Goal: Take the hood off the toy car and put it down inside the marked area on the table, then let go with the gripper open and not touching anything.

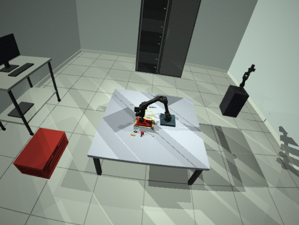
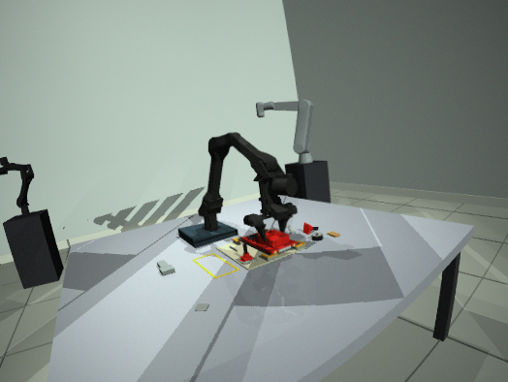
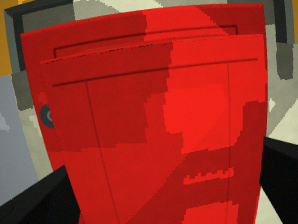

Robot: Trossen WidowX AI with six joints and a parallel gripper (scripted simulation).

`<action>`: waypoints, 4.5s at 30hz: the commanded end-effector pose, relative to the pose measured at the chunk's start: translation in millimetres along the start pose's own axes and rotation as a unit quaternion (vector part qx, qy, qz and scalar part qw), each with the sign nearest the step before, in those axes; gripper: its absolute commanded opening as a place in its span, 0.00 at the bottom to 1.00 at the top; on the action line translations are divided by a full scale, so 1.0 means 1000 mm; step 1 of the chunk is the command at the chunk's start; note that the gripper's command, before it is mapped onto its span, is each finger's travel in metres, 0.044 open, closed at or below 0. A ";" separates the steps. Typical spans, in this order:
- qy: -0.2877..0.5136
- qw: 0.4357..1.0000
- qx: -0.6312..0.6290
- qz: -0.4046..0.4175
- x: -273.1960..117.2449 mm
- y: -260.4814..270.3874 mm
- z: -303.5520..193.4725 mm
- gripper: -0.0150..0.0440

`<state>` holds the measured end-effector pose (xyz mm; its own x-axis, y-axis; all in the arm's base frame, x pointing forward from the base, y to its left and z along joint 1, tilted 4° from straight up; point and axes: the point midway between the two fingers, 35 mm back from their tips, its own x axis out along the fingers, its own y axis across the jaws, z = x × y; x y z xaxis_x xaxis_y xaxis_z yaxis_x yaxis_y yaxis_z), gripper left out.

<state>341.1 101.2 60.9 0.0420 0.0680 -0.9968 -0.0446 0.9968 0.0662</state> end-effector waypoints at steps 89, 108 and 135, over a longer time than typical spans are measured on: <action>0.001 1.000 0.000 -0.010 -0.070 -0.183 -0.021 0.25; 0.001 1.000 0.000 -0.010 -0.067 -0.218 -0.037 0.25; 0.001 1.000 0.000 -0.010 -0.046 -0.219 -0.036 0.25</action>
<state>313.9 -123.0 94.8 0.0441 0.0411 -0.9982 -0.0436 0.9983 0.0392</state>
